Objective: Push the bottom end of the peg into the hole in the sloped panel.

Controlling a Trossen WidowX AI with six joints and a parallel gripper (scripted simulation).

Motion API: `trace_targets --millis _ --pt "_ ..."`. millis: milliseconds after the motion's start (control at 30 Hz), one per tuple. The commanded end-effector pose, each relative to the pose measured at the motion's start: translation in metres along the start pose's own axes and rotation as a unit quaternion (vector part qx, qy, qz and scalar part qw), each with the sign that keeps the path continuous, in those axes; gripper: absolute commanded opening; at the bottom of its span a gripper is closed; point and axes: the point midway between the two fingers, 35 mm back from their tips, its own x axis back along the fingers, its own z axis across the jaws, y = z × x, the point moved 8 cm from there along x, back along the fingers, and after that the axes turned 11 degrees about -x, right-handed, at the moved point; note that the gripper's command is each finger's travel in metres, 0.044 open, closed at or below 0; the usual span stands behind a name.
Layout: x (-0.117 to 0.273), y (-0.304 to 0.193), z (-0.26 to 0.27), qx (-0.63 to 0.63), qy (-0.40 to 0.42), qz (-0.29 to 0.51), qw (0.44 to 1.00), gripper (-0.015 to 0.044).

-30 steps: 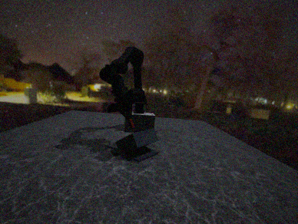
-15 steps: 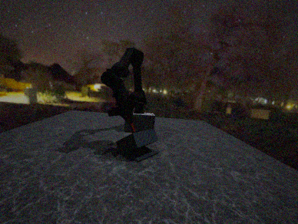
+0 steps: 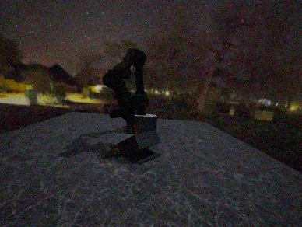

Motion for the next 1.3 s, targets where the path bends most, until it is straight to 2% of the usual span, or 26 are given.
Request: trace_targets --millis 0,1267 --pt "0.001 0.0 0.0 0.0 0.0 0.0 1.0 0.0" --pt "-0.021 0.001 -0.002 0.0 0.0 0.0 1.0 0.0"
